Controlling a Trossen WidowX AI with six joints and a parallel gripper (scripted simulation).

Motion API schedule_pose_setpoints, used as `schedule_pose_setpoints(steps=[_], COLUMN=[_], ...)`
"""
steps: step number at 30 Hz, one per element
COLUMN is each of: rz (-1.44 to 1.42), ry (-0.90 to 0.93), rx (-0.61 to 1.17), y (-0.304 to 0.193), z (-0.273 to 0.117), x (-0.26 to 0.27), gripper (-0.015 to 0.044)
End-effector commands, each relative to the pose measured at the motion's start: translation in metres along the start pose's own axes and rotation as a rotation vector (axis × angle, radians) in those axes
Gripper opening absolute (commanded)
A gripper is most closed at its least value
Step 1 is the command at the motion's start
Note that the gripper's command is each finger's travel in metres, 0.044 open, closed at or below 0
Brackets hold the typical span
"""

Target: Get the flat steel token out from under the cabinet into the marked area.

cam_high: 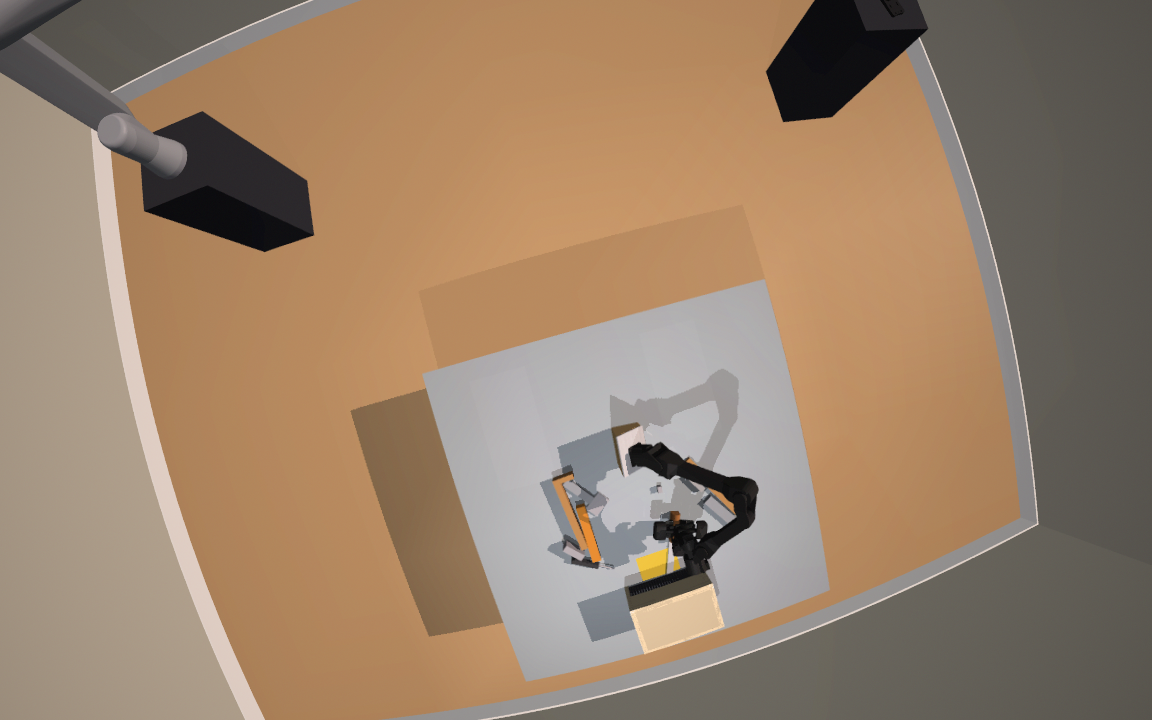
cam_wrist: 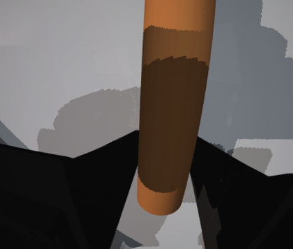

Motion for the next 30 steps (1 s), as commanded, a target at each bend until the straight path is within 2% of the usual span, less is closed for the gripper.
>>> schedule_pose_setpoints(steps=[1, 30], rz=[0.007, 0.009], ry=[-0.002, -0.002], rx=[0.003, 0.005], y=[-0.006, -0.042], z=[0.001, 0.001], x=[-0.001, 0.000], gripper=[0.0000, 0.0000])
Point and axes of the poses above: the point midway between the two fingers, 35 mm back from their tips, its own z axis out along the fingers, its own x axis across the jaws, y = z × x, the point moved 1 cm from there along -z, back along the fingers, and after that the axes turned 3 degrees about z, right-handed, at the moved point
